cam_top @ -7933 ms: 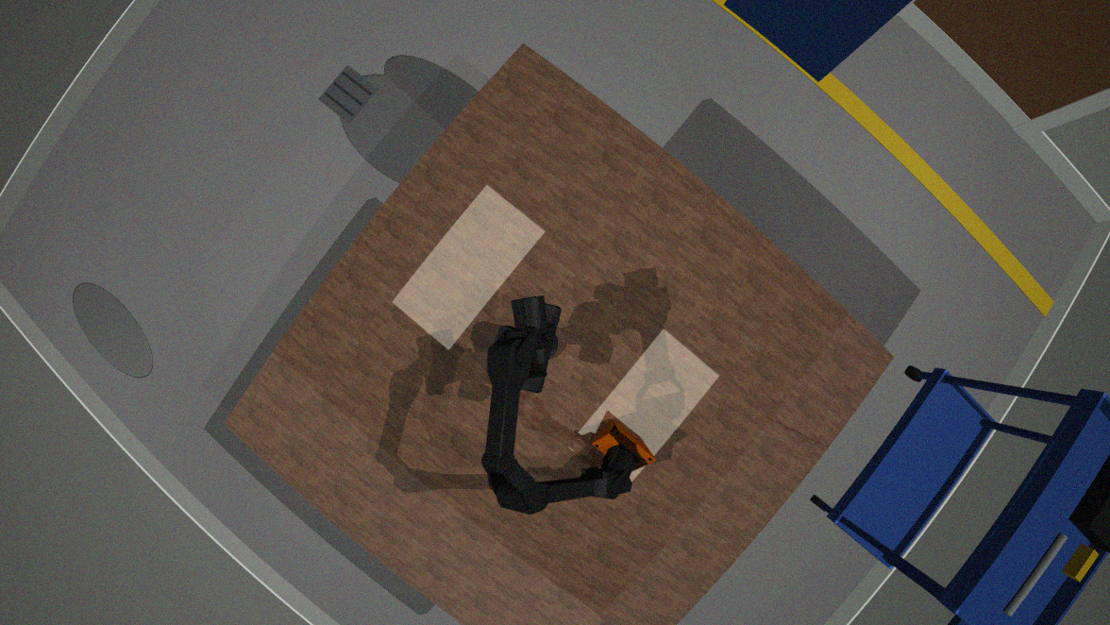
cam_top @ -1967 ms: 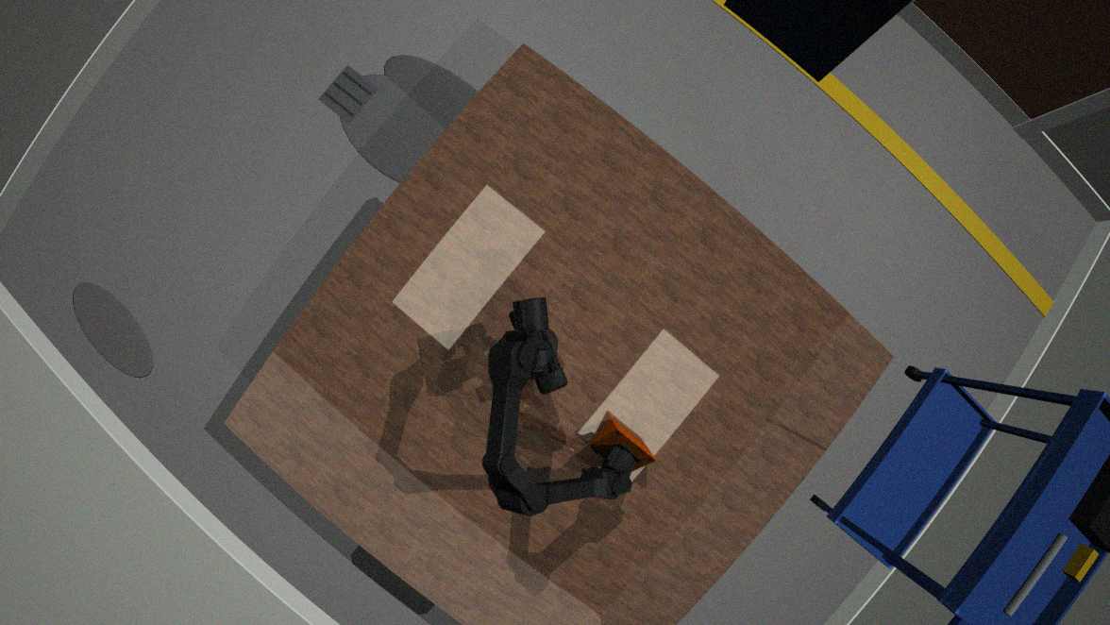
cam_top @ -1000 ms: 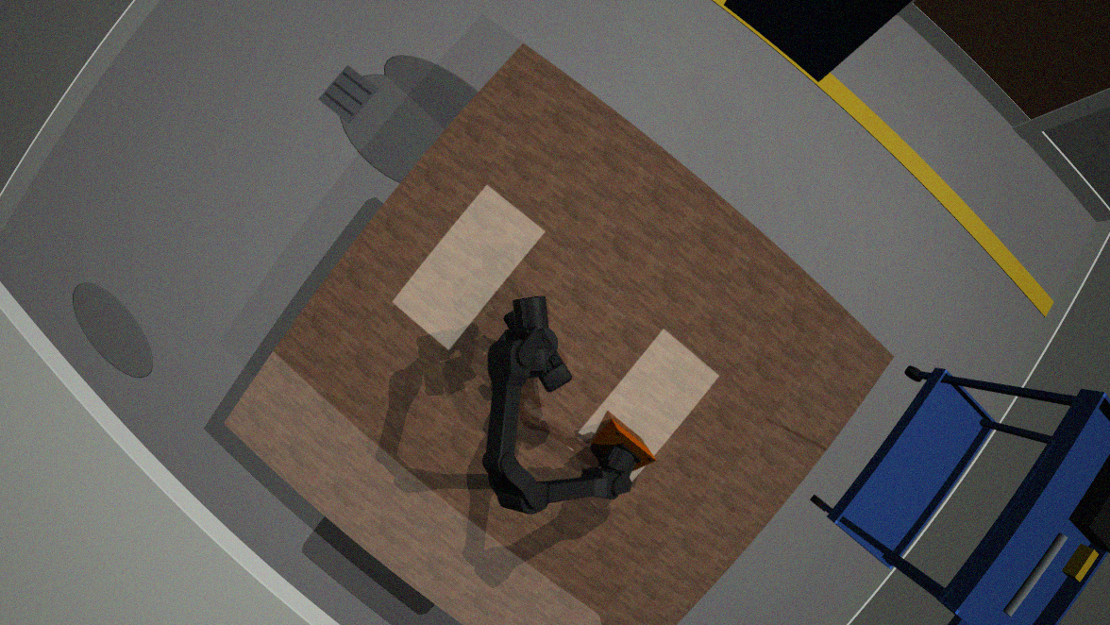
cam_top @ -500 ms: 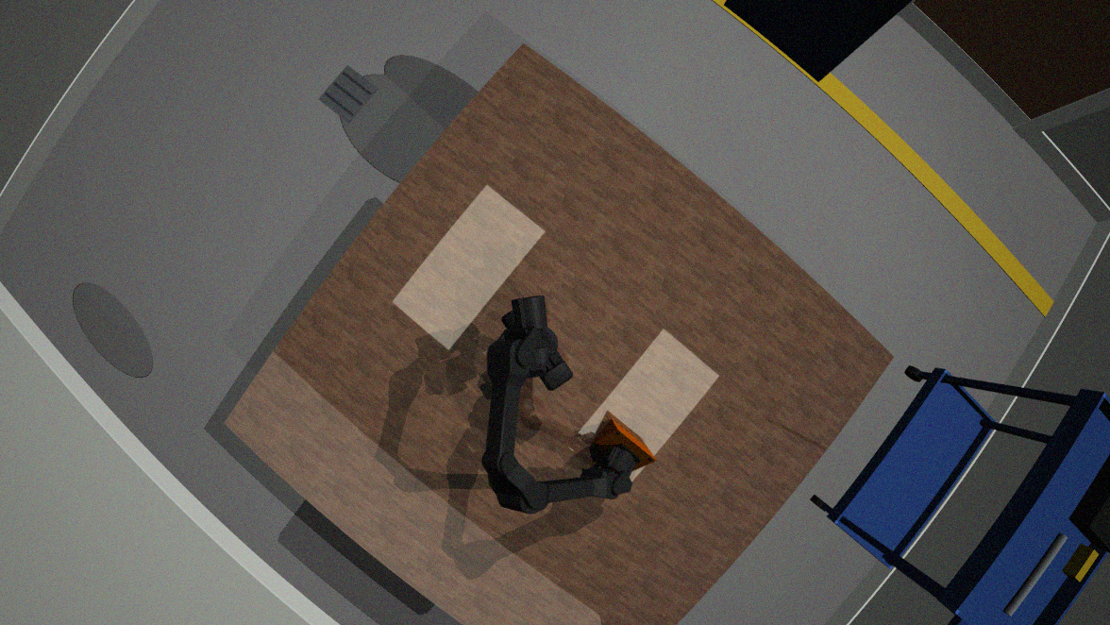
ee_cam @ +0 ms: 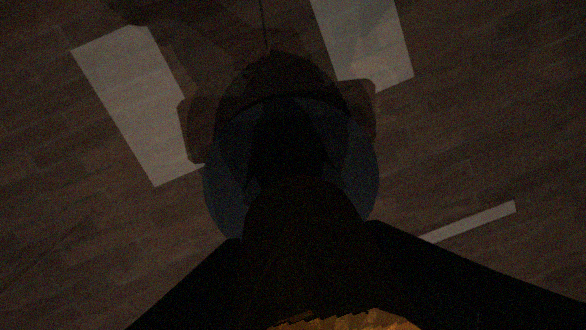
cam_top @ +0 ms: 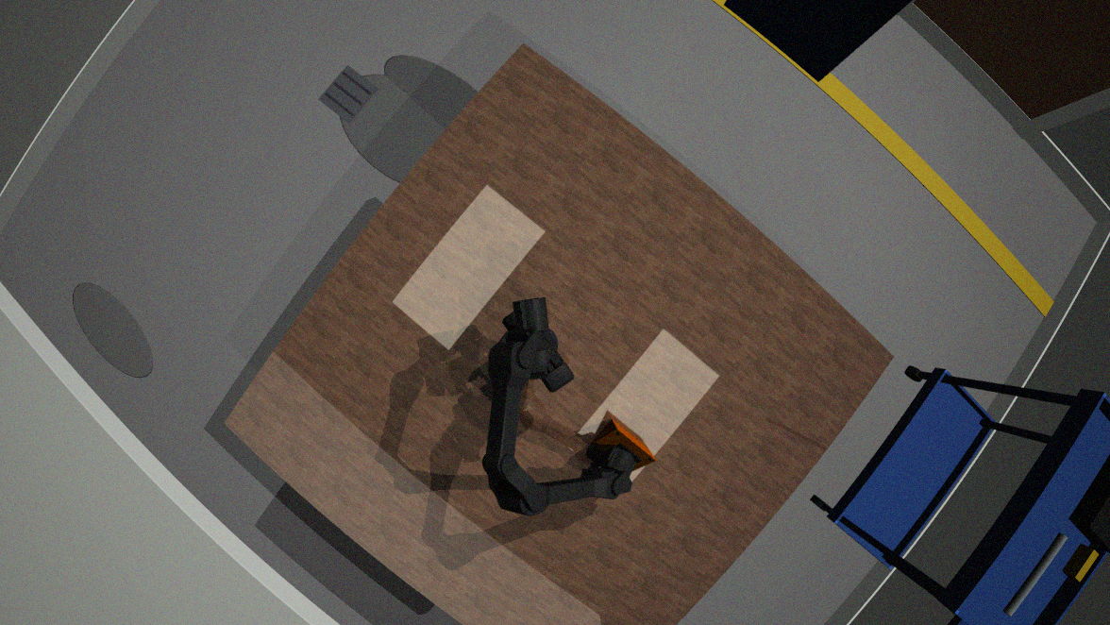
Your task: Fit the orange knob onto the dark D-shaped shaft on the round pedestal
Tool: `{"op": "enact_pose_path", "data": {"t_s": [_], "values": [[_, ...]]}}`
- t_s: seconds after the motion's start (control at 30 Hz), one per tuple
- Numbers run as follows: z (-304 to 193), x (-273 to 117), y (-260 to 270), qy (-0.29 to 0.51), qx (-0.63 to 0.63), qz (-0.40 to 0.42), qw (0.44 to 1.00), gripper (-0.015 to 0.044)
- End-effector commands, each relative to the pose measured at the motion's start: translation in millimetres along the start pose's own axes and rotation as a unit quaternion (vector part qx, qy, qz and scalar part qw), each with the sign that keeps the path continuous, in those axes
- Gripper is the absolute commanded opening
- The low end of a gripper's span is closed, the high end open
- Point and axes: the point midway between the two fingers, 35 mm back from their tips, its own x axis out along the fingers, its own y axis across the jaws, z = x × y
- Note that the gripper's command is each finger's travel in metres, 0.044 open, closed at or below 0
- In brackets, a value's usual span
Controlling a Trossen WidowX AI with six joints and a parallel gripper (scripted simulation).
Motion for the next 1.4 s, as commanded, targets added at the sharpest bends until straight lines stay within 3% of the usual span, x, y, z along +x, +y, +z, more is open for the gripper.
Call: {"op": "enact_pose_path", "data": {"t_s": [0.0,0.6,0.87,1.37], "values": [[0.1,1.2,0.1,-0.001,-0.001,0.0,1.0,0.0],[0.3,-3.6,-2.2,-0.001,-0.001,0.0,1.0,0.0],[-0.3,-3.1,-3.8,-0.001,-0.105,0.0,0.994,0.0],[0.2,-0.6,-1.0,-0.001,-0.105,0.0,0.994,0.0]]}}
